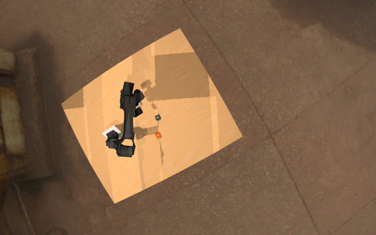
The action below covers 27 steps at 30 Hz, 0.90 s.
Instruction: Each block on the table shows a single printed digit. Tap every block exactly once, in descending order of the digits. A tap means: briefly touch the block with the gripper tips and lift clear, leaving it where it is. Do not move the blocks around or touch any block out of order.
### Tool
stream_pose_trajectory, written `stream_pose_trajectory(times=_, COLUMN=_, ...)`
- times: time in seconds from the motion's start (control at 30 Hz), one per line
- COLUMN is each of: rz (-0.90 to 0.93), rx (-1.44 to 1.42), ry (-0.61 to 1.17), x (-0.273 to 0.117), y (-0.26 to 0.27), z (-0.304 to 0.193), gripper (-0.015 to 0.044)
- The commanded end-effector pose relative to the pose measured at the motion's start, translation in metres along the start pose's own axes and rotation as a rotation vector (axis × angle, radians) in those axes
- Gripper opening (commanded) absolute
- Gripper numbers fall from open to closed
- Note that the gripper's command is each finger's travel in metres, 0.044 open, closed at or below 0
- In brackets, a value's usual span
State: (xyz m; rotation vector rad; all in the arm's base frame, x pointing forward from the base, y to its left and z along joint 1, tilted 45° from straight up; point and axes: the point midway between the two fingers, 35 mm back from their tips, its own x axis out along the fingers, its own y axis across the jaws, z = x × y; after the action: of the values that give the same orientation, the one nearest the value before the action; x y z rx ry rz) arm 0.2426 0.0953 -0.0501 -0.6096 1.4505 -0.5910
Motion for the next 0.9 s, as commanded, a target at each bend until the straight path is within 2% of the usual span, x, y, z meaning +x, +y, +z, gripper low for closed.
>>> stream_pose_trajectory(times=0.0, rz=0.019, rx=0.004, ry=0.007, x=-0.005, y=-0.033, z=0.015, gripper=0.002)
stream_pose_trajectory(times=0.2, rz=0.037, rx=0.001, ry=-0.001, x=-0.008, y=-0.135, z=0.035, gripper=0.002)
stream_pose_trajectory(times=0.43, rz=-0.011, rx=0.009, ry=0.005, x=-0.003, y=-0.252, z=0.01, gripper=0.002)
stream_pose_trajectory(times=0.63, rz=-0.018, rx=0.01, ry=0.007, x=0.0, y=-0.262, z=0.005, gripper=0.002)
stream_pose_trajectory(times=0.8, rz=-0.019, rx=0.011, ry=0.007, x=0.067, y=-0.263, z=0.006, gripper=0.002)
stream_pose_trajectory(times=0.87, rz=-0.022, rx=0.01, ry=0.007, x=0.078, y=-0.264, z=0.004, gripper=0.002)
